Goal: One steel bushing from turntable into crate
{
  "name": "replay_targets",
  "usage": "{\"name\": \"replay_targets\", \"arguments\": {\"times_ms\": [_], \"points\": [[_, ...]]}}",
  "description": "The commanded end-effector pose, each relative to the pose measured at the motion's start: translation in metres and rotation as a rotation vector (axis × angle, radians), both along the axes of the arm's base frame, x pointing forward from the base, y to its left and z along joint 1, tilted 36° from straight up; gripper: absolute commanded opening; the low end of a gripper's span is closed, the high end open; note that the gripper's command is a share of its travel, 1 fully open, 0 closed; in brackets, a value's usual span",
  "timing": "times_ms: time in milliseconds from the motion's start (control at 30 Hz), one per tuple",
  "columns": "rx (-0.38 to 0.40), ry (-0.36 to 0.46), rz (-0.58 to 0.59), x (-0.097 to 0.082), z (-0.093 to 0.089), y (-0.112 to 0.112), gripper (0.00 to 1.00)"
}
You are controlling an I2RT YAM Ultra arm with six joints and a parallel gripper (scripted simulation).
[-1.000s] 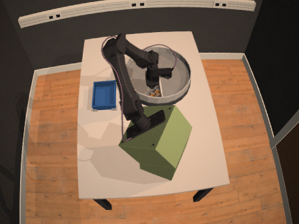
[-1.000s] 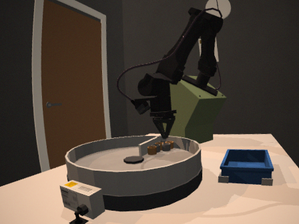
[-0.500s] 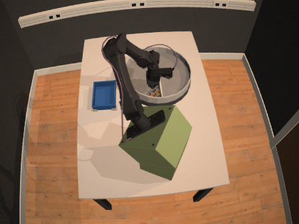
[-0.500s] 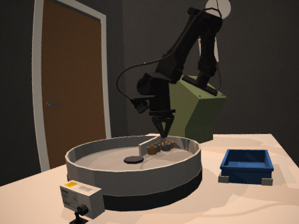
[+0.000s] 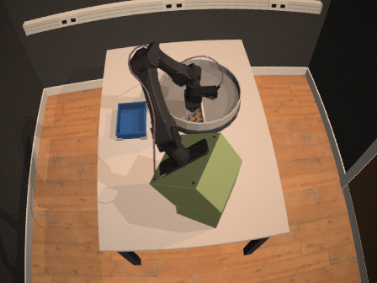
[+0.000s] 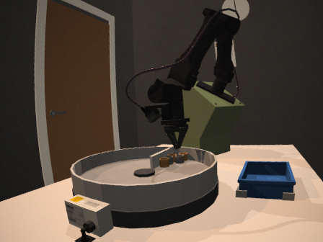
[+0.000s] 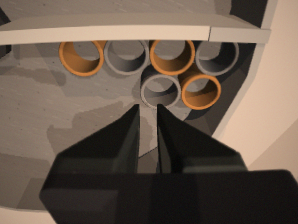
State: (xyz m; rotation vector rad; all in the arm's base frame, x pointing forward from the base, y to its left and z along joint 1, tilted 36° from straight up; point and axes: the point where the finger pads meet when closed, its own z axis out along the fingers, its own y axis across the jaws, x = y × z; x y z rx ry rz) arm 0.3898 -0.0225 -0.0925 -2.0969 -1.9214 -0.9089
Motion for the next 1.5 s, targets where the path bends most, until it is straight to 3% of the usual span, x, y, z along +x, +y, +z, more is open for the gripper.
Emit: {"name": "replay_targets", "arguments": {"times_ms": [0, 1467], "points": [[-0.015, 0.000, -0.022, 0.0059, -0.0017, -0.0136, 0.13], [-0.017, -0.010, -0.028, 0.0111, 0.0025, -0.0131, 0.13]]}}
